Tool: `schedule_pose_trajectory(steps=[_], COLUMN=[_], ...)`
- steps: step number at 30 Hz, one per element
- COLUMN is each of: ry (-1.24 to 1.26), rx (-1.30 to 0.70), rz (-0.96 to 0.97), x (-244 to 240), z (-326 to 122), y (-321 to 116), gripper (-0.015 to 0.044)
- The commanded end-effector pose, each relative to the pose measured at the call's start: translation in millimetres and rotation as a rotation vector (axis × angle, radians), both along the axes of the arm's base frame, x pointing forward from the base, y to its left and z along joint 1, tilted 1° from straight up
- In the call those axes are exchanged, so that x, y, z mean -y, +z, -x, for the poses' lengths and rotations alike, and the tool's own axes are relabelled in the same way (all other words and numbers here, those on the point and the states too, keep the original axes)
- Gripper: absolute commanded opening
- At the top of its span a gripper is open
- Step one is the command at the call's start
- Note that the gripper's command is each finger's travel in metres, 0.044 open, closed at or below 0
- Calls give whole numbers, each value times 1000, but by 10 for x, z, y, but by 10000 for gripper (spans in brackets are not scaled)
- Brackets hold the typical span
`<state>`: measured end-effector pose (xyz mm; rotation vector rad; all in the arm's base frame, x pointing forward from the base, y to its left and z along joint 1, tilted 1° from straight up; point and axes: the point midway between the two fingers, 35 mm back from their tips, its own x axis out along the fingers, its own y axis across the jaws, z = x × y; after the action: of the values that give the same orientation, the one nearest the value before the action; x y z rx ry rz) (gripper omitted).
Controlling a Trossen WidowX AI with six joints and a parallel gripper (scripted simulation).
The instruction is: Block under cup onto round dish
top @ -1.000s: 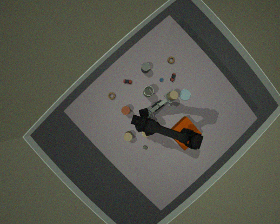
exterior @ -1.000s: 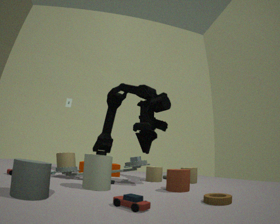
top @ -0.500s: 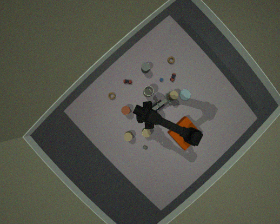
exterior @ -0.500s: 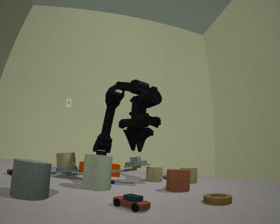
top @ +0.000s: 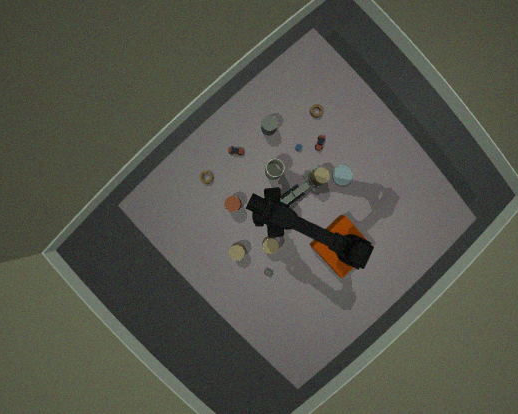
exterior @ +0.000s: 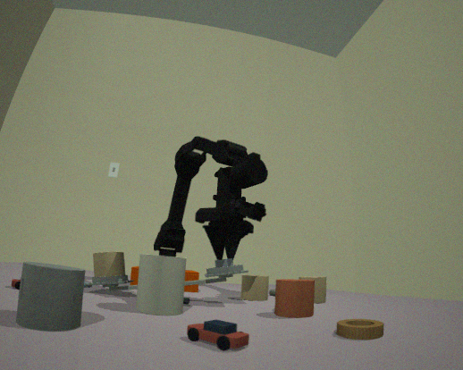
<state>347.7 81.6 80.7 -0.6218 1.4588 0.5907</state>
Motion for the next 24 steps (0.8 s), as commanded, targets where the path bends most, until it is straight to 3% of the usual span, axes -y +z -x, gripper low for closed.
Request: schedule_pose_trajectory(steps=[1, 10, 14, 20, 24], ry=[-6, -5, -5, -5, -5], rx=[-3, -3, -3, -3, -3], rz=[-2, -2, -2, -2, -2], x=[0, 3, 3, 3, 0], z=[10, 11, 11, 11, 1], y=[-68, -189, -189, -189, -117], gripper=[260, 260, 155, 115, 10])
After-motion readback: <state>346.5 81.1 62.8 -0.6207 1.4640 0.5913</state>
